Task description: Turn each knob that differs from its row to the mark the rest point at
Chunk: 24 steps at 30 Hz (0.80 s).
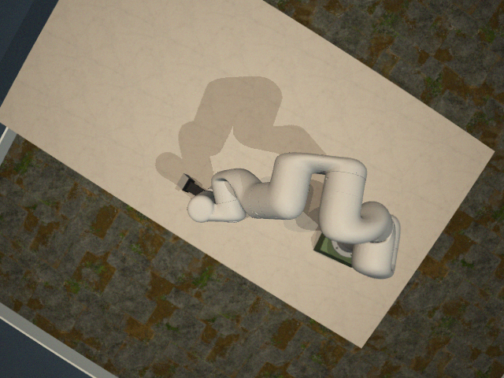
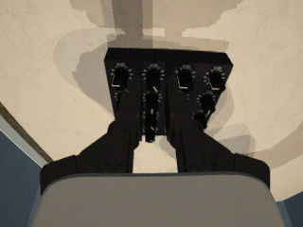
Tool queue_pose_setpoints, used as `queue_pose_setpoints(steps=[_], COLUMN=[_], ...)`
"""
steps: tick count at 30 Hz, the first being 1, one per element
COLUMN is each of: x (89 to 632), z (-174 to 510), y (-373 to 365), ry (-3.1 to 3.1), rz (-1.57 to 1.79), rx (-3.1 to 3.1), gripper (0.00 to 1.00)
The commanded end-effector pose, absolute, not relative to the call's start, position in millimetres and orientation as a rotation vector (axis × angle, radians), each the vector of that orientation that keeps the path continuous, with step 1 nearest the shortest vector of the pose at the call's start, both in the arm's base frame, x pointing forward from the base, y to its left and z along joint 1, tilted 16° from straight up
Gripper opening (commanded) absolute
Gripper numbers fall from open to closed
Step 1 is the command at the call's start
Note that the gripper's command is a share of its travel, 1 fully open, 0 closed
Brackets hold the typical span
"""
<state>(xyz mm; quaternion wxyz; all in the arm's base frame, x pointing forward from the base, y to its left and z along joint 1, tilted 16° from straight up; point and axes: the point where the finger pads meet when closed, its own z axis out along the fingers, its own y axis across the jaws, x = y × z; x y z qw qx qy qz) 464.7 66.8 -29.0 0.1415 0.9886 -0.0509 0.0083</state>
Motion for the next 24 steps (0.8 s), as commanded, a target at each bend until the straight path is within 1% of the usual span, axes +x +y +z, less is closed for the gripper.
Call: queue_pose_setpoints(steps=[1,24], x=[466.3,466.3], z=[-27.6,-33.6], y=[68.0,66.3], ry=[-0.146,-0.146], rz=[0.03,0.03], rx=[2.856,2.856], gripper=[0.19,0.19])
